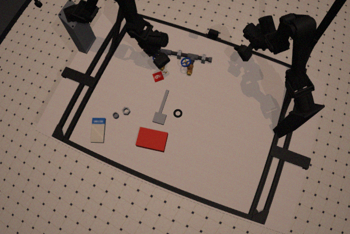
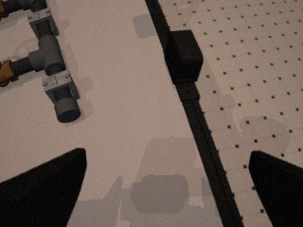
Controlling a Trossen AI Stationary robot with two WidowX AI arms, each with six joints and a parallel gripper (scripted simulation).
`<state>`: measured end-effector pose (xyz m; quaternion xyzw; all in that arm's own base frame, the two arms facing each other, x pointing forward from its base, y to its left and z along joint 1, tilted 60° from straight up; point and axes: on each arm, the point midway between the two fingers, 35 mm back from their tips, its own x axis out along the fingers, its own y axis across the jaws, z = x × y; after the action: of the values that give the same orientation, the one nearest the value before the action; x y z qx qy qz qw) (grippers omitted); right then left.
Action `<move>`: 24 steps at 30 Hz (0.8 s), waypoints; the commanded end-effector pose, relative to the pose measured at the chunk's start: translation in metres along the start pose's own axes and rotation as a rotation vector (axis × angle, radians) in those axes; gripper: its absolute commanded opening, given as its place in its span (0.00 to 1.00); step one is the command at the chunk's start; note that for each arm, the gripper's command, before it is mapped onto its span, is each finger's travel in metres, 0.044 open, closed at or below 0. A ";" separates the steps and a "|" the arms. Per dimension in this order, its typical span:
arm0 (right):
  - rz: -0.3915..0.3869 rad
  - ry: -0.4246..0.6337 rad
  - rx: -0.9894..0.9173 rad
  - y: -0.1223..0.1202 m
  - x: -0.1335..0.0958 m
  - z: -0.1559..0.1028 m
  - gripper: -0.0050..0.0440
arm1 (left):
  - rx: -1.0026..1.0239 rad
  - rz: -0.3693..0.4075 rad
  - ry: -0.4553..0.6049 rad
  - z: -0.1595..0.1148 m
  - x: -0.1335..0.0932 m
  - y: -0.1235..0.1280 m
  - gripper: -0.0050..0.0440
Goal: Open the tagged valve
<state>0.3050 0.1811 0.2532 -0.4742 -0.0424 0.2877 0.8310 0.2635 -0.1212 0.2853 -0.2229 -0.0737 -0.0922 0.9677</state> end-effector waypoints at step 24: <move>0.000 0.001 1.011 0.000 0.000 0.000 0.92 | 0.000 0.000 0.000 0.000 0.000 0.000 0.92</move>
<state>0.3051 0.1810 0.2532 -0.0964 0.0778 0.2801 0.9520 0.2635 -0.1211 0.2853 -0.2230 -0.0737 -0.0922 0.9677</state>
